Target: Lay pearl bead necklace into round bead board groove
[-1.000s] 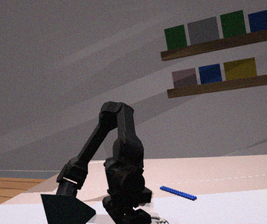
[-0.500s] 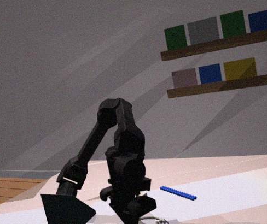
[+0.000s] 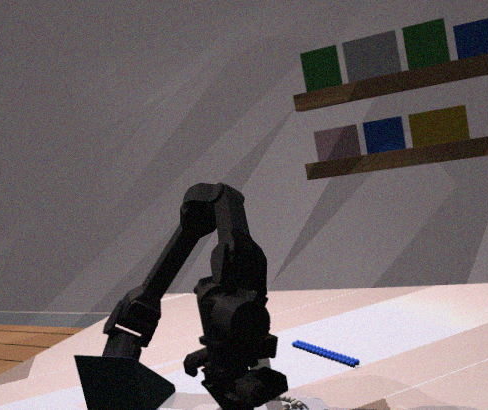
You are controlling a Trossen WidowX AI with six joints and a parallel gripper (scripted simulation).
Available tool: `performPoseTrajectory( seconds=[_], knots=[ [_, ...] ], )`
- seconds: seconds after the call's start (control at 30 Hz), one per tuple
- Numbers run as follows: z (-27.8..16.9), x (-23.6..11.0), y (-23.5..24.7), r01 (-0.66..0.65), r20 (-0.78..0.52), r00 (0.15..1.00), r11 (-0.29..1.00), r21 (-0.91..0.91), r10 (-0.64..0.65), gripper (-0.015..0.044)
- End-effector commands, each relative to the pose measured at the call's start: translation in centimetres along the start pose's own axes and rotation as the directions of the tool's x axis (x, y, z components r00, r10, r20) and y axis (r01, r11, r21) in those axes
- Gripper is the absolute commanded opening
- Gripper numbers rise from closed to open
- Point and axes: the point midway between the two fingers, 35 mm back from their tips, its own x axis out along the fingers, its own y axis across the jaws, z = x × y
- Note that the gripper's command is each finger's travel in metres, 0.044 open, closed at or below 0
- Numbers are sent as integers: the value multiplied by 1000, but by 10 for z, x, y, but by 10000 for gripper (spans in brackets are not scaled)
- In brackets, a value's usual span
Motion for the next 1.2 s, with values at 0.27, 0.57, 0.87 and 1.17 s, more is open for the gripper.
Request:
performPoseTrajectory(
  seconds=[0.27,0.57,0.87,1.17],
  knots=[
    [0,19,2,-3,7,1000,1000,6,3,120],
    [0,18,2,-5,0,1000,1000,-2,5,0],
    [0,18,2,-5,0,1000,1000,-2,5,0],
    [0,18,2,-5,0,1000,1000,-2,5,0]
  ],
)
